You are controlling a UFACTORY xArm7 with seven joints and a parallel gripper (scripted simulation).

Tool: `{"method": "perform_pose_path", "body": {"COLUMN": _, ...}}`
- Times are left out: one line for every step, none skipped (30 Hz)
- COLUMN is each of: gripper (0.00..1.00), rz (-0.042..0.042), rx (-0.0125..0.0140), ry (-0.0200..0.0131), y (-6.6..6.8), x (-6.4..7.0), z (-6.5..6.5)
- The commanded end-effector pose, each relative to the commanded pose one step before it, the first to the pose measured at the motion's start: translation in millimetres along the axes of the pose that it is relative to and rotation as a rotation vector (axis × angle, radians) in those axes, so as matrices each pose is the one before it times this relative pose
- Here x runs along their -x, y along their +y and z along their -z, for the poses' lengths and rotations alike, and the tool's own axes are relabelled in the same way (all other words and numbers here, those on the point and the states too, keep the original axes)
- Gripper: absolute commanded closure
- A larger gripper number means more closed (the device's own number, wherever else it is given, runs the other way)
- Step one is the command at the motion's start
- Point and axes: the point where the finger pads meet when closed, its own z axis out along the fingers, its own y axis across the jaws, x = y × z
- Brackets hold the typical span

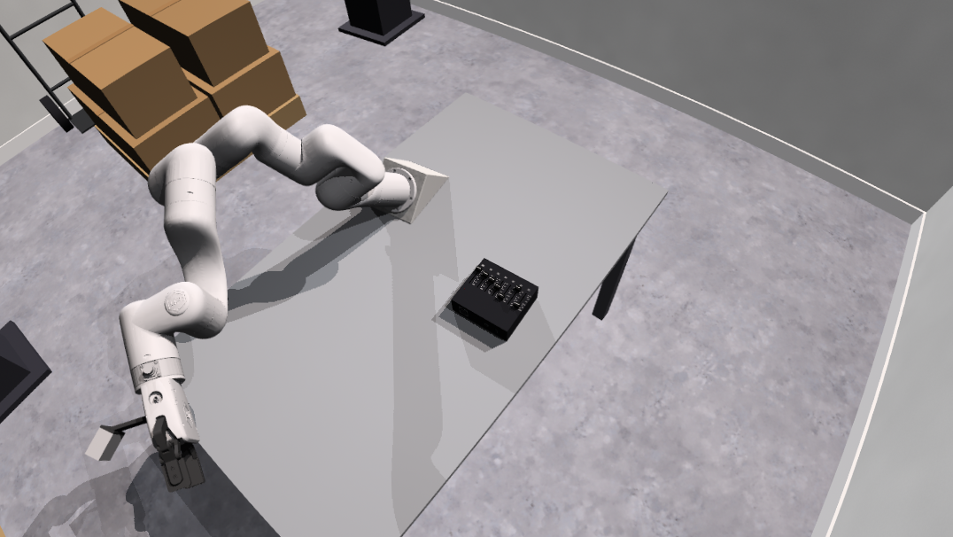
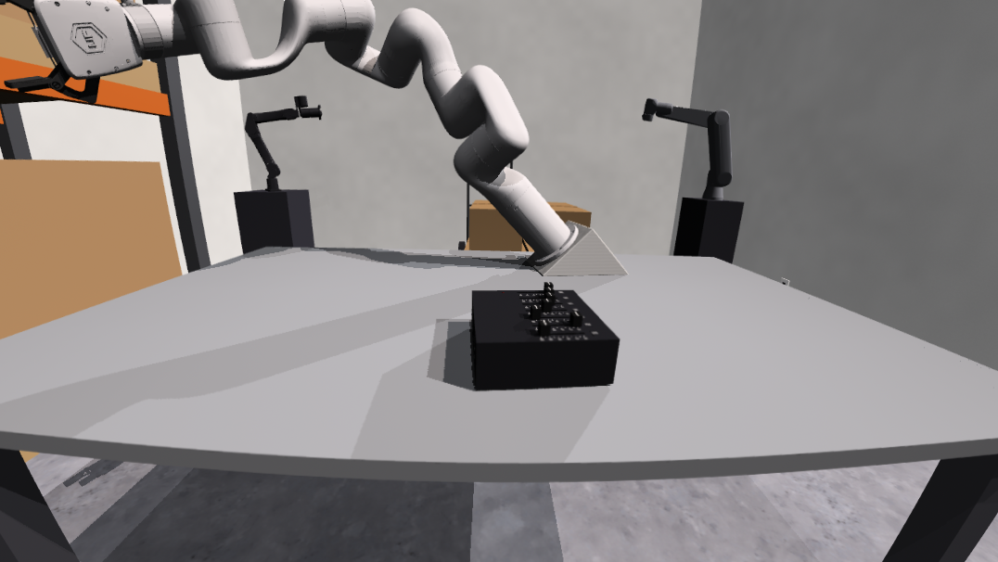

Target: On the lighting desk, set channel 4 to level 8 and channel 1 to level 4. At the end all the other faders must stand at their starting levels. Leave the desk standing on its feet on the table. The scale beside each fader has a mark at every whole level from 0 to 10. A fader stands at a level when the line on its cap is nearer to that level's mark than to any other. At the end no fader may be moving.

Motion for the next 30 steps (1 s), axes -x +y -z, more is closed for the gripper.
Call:
{"method": "perform_pose_path", "body": {"gripper": 0.00, "rz": 0.00152, "rx": -0.00385, "ry": 0.00194, "y": -2.58, "x": -0.88, "z": 0.87}}
{"method": "perform_pose_path", "body": {"gripper": 0.00, "rz": 0.00000, "rx": 0.00000, "ry": 0.00000, "y": 0.00, "x": 0.00, "z": 0.00}}
{"method": "perform_pose_path", "body": {"gripper": 0.00, "rz": 0.00000, "rx": 0.00000, "ry": 0.00000, "y": 0.00, "x": 0.00, "z": 0.00}}
{"method": "perform_pose_path", "body": {"gripper": 0.00, "rz": 0.00000, "rx": 0.00000, "ry": 0.00000, "y": 0.00, "x": 0.00, "z": 0.00}}
{"method": "perform_pose_path", "body": {"gripper": 0.00, "rz": 0.00000, "rx": 0.00000, "ry": 0.00000, "y": 0.00, "x": 0.00, "z": 0.00}}
{"method": "perform_pose_path", "body": {"gripper": 0.00, "rz": 0.00000, "rx": 0.00000, "ry": 0.00000, "y": 0.00, "x": 0.00, "z": 0.00}}
{"method": "perform_pose_path", "body": {"gripper": 0.00, "rz": 0.00000, "rx": 0.00000, "ry": 0.00000, "y": 0.00, "x": 0.00, "z": 0.00}}
{"method": "perform_pose_path", "body": {"gripper": 0.00, "rz": 0.00000, "rx": 0.00000, "ry": 0.00000, "y": 0.00, "x": 0.00, "z": 0.00}}
{"method": "perform_pose_path", "body": {"gripper": 0.00, "rz": 0.00000, "rx": 0.00000, "ry": 0.00000, "y": 0.00, "x": 0.00, "z": 0.00}}
{"method": "perform_pose_path", "body": {"gripper": 0.00, "rz": 0.00000, "rx": 0.00000, "ry": 0.00000, "y": 0.00, "x": 0.00, "z": 0.00}}
{"method": "perform_pose_path", "body": {"gripper": 0.00, "rz": 0.00000, "rx": 0.00000, "ry": 0.00000, "y": 0.00, "x": 0.00, "z": 0.00}}
{"method": "perform_pose_path", "body": {"gripper": 0.00, "rz": 0.00000, "rx": 0.00000, "ry": 0.00000, "y": 0.00, "x": 0.00, "z": 0.00}}
{"method": "perform_pose_path", "body": {"gripper": 0.00, "rz": 0.00000, "rx": 0.00000, "ry": 0.00000, "y": 0.00, "x": 0.00, "z": 0.00}}
{"method": "perform_pose_path", "body": {"gripper": 0.00, "rz": 0.00000, "rx": 0.00000, "ry": 0.00000, "y": 0.00, "x": 0.00, "z": 0.00}}
{"method": "perform_pose_path", "body": {"gripper": 0.00, "rz": 0.00000, "rx": 0.00000, "ry": 0.00000, "y": 0.00, "x": 0.00, "z": 0.00}}
{"method": "perform_pose_path", "body": {"gripper": 0.00, "rz": 0.00000, "rx": 0.00000, "ry": 0.00000, "y": 0.00, "x": 0.00, "z": 0.00}}
{"method": "perform_pose_path", "body": {"gripper": 0.00, "rz": 0.00000, "rx": 0.00000, "ry": 0.00000, "y": 0.00, "x": 0.00, "z": 0.00}}
{"method": "perform_pose_path", "body": {"gripper": 0.00, "rz": -0.00017, "rx": -0.00027, "ry": -0.00031, "y": -0.20, "x": 0.12, "z": 0.05}}
{"method": "perform_pose_path", "body": {"gripper": 0.00, "rz": -0.00113, "rx": -0.00176, "ry": -0.00205, "y": -1.31, "x": 0.82, "z": 0.35}}
{"method": "perform_pose_path", "body": {"gripper": 0.00, "rz": -0.00284, "rx": -0.00445, "ry": -0.00525, "y": -3.33, "x": 2.11, "z": 0.90}}
{"method": "perform_pose_path", "body": {"gripper": 0.00, "rz": -0.00502, "rx": -0.00795, "ry": -0.00966, "y": -6.06, "x": 3.94, "z": 1.64}}
{"method": "perform_pose_path", "body": {"gripper": 0.00, "rz": -0.00731, "rx": -0.01179, "ry": -0.01505, "y": -9.29, "x": 6.29, "z": 2.49}}
{"method": "perform_pose_path", "body": {"gripper": 0.00, "rz": -0.00933, "rx": -0.01545, "ry": -0.02126, "y": -12.78, "x": 9.21, "z": 3.37}}
{"method": "perform_pose_path", "body": {"gripper": 0.00, "rz": -0.01070, "rx": -0.01832, "ry": -0.02814, "y": -16.28, "x": 12.75, "z": 4.16}}
{"method": "perform_pose_path", "body": {"gripper": 0.00, "rz": 0.00000, "rx": 0.00000, "ry": 0.00000, "y": 0.00, "x": 0.00, "z": 0.00}}
{"method": "perform_pose_path", "body": {"gripper": 0.00, "rz": -0.01112, "rx": -0.01974, "ry": -0.03547, "y": -19.49, "x": 16.99, "z": 4.71}}
{"method": "perform_pose_path", "body": {"gripper": 0.00, "rz": 0.00000, "rx": 0.00000, "ry": 0.00000, "y": 0.00, "x": 0.00, "z": 0.00}}
{"method": "perform_pose_path", "body": {"gripper": 0.00, "rz": 0.00000, "rx": 0.00000, "ry": 0.00000, "y": 0.00, "x": 0.00, "z": 0.00}}
{"method": "perform_pose_path", "body": {"gripper": 0.00, "rz": -0.01040, "rx": -0.01907, "ry": -0.04300, "y": -22.07, "x": 21.91, "z": 4.88}}
{"method": "perform_pose_path", "body": {"gripper": 0.00, "rz": 0.00000, "rx": 0.00000, "ry": 0.00000, "y": 0.00, "x": 0.00, "z": 0.00}}
